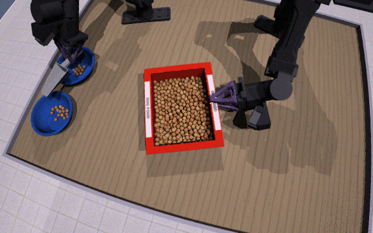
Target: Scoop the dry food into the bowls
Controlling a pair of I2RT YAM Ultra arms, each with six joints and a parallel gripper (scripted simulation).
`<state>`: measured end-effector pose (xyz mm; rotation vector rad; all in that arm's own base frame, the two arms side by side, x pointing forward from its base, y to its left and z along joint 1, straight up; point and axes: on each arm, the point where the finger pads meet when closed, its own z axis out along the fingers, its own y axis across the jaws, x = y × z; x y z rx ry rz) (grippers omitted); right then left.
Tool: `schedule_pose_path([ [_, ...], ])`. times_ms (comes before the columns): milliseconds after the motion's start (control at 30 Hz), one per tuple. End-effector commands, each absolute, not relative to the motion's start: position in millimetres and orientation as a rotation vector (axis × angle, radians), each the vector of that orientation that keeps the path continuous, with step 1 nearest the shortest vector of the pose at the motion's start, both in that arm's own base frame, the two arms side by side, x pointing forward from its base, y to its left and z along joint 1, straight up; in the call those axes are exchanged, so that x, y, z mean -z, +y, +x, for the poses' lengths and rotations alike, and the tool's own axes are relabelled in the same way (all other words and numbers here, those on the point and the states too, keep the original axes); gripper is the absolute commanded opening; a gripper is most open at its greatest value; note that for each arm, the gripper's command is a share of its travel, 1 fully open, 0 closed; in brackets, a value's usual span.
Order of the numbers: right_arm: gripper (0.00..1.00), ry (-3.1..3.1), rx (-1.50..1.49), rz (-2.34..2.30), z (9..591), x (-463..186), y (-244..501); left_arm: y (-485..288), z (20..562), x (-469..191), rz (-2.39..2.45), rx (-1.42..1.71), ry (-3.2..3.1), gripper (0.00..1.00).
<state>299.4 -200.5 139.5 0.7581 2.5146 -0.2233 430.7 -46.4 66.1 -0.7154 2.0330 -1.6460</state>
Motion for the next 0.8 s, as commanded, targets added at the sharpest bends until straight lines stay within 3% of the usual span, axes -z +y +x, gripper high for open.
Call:
schedule_pose_path([
  [0, 0.0, 2.443, 0.244, 0.742, 307, -159, -208, -44, 427, -63, -0.697, 1.644, 2.023, 0.26],
  [767, 0.0, 2.443, 0.244, 0.741, 307, -159, -208, -2, 403, -89, -0.672, 1.629, 2.017, 0.26],
])
